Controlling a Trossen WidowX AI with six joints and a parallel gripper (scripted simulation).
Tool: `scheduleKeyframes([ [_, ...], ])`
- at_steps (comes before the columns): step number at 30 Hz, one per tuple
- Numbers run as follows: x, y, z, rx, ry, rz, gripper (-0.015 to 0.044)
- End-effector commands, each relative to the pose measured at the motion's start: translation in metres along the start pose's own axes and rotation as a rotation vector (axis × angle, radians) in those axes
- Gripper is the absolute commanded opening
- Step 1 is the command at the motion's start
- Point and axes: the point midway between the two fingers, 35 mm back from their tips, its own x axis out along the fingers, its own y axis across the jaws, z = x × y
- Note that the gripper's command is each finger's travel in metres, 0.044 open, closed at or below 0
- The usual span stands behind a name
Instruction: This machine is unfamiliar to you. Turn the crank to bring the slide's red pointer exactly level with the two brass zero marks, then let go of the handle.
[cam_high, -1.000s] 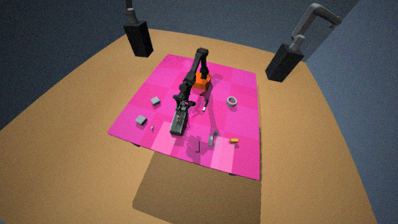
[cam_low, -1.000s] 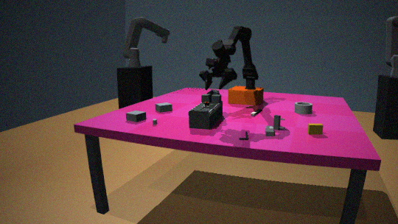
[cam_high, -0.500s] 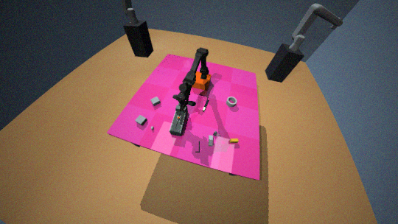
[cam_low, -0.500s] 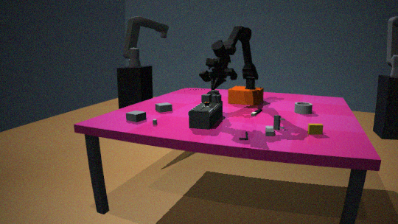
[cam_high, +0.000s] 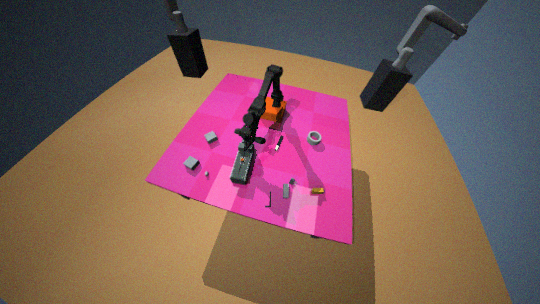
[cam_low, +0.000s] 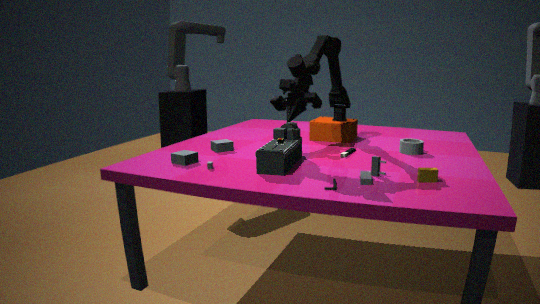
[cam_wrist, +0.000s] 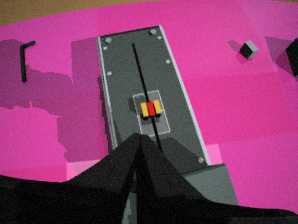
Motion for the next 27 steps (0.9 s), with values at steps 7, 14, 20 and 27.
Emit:
scheduleKeyframes([
  [7, 0.0, 0.0, 0.0, 0.0, 0.0, 0.0, 0.0184],
  [14, 0.0, 0.0, 0.0, 0.0, 0.0, 0.0, 0.0368],
  [20, 0.0, 0.0, 0.0, 0.0, 0.0, 0.0, 0.0387],
  [27, 0.0, 0.0, 0.0, 0.0, 0.0, 0.0, 0.0204],
])
